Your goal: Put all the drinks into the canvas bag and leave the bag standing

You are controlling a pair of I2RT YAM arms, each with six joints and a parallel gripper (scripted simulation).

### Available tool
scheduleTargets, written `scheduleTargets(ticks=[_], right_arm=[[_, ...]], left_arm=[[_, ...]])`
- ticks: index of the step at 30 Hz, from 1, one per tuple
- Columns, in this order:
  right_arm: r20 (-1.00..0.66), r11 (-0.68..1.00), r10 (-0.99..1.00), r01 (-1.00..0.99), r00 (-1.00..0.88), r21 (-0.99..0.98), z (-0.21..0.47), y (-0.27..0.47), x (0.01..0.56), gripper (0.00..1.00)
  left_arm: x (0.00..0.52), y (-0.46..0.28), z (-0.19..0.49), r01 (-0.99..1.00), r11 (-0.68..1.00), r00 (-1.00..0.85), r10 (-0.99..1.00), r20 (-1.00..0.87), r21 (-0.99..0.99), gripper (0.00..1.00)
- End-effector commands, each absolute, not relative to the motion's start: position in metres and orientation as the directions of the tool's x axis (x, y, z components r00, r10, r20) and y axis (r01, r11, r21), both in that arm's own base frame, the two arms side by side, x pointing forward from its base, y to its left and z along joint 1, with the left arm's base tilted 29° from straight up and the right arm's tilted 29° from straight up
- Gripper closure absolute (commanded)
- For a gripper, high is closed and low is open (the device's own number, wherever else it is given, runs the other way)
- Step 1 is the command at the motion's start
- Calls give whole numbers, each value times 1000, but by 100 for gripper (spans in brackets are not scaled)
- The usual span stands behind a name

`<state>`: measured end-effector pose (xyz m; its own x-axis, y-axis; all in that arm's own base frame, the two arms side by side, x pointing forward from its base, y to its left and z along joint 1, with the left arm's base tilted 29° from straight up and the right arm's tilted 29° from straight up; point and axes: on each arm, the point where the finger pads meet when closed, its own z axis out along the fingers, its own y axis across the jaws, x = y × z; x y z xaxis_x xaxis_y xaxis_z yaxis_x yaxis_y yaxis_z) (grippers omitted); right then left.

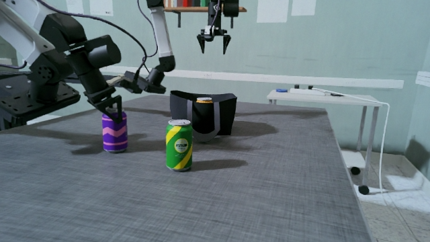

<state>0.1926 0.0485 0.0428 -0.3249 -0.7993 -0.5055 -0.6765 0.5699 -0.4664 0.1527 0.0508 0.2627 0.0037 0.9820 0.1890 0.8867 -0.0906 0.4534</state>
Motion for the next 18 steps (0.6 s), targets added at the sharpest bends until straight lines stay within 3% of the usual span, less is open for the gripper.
scheduleTargets(ticks=[1, 18], right_arm=[[-528, 562, -799, -671, -288, -484, 43, 52, 204, 16], [-523, 556, -802, -683, -290, -474, 30, 53, 208, 16]], left_arm=[[154, 53, 272, 877, -74, -22, 981, 194, 474, 0], [154, 53, 272, 877, -74, -22, 981, 194, 474, 0]])
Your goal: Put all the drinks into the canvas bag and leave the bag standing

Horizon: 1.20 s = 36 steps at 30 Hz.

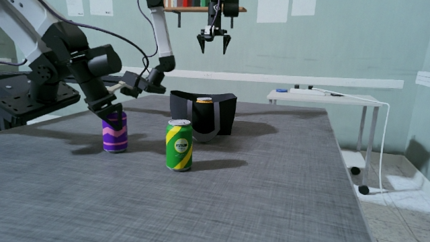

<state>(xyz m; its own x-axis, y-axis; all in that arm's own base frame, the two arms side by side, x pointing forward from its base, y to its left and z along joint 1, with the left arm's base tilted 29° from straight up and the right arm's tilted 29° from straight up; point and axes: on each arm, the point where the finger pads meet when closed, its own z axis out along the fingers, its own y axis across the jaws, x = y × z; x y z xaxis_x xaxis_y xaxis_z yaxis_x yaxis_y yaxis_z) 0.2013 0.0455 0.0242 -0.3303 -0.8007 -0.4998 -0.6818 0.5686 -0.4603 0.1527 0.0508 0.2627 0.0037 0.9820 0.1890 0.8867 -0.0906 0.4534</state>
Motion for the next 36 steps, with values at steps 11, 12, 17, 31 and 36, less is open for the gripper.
scheduleTargets(ticks=[11, 12, 17, 31, 36], right_arm=[[-519, 559, -801, -682, -298, -471, 28, 51, 207, 26], [-519, 559, -801, -682, -298, -472, 28, 51, 207, 26], [-516, 560, -802, -678, -301, -476, 28, 50, 207, 27], [-518, 561, -802, -673, -298, -482, 29, 49, 208, 30], [-518, 561, -802, -673, -298, -482, 29, 49, 208, 30]], left_arm=[[154, 53, 272, 877, -74, -22, 981, 194, 474, 0], [154, 53, 272, 877, -74, -22, 981, 194, 474, 0], [154, 53, 272, 877, -74, -22, 981, 194, 474, 0], [154, 53, 272, 877, -74, -22, 981, 194, 474, 0], [154, 53, 272, 877, -74, -22, 981, 194, 474, 0]])
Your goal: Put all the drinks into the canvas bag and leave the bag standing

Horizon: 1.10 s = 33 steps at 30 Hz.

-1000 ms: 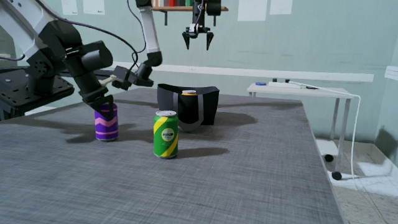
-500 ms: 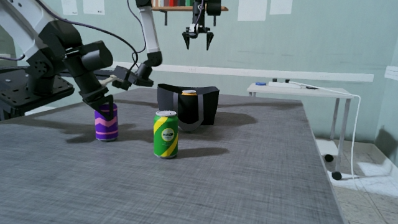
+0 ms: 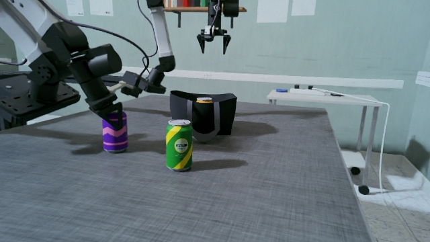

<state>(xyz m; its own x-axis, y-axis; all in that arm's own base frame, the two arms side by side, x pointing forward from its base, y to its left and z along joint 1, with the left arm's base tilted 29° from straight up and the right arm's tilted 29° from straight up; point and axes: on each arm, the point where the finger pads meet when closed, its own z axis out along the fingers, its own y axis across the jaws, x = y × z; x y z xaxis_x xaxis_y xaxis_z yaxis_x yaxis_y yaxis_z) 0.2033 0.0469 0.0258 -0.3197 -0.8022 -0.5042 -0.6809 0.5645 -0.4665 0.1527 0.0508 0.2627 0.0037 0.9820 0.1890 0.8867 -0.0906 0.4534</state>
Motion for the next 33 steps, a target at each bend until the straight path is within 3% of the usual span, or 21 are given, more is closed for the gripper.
scheduleTargets(ticks=[1, 33], right_arm=[[-518, 561, -802, -673, -298, -482, 29, 49, 208, 30], [-519, 576, -794, -663, -316, -477, 76, 54, 184, 30]], left_arm=[[154, 53, 272, 877, -74, -22, 981, 194, 474, 0], [154, 53, 272, 877, -74, -22, 981, 194, 474, 0]])
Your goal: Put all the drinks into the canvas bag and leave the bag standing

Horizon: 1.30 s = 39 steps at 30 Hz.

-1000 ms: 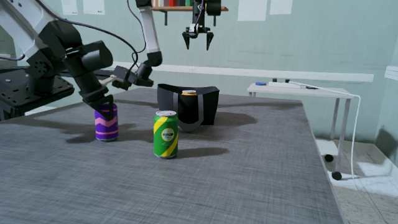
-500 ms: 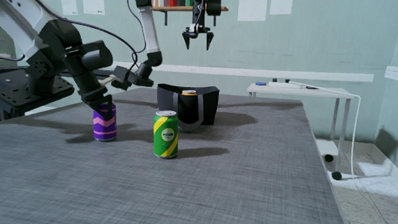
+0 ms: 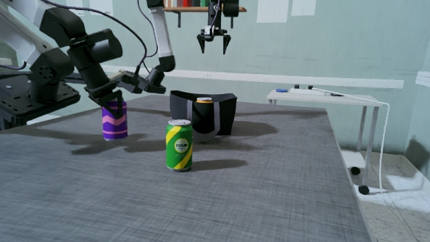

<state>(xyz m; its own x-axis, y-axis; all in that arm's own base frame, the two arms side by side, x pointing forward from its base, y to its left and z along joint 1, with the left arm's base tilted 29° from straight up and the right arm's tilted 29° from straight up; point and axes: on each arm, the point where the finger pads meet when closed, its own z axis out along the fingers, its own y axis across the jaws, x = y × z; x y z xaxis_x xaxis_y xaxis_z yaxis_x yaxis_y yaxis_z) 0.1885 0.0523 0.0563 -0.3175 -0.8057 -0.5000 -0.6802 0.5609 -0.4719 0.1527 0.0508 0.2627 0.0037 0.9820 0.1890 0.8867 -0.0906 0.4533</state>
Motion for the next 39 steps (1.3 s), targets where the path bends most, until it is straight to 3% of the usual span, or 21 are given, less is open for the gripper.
scheduleTargets(ticks=[1, 14, 39], right_arm=[[-521, 577, -794, -663, -315, -478, 78, 54, 183, 30], [-568, 567, -786, -650, -243, -506, 101, 64, 187, 30], [-532, 583, -788, -653, -310, -483, 96, 57, 173, 30]], left_arm=[[154, 53, 272, 877, -74, -22, 981, 194, 474, 0], [154, 53, 272, 877, -74, -22, 981, 194, 474, 0], [154, 53, 272, 877, -74, -22, 981, 194, 474, 0]])
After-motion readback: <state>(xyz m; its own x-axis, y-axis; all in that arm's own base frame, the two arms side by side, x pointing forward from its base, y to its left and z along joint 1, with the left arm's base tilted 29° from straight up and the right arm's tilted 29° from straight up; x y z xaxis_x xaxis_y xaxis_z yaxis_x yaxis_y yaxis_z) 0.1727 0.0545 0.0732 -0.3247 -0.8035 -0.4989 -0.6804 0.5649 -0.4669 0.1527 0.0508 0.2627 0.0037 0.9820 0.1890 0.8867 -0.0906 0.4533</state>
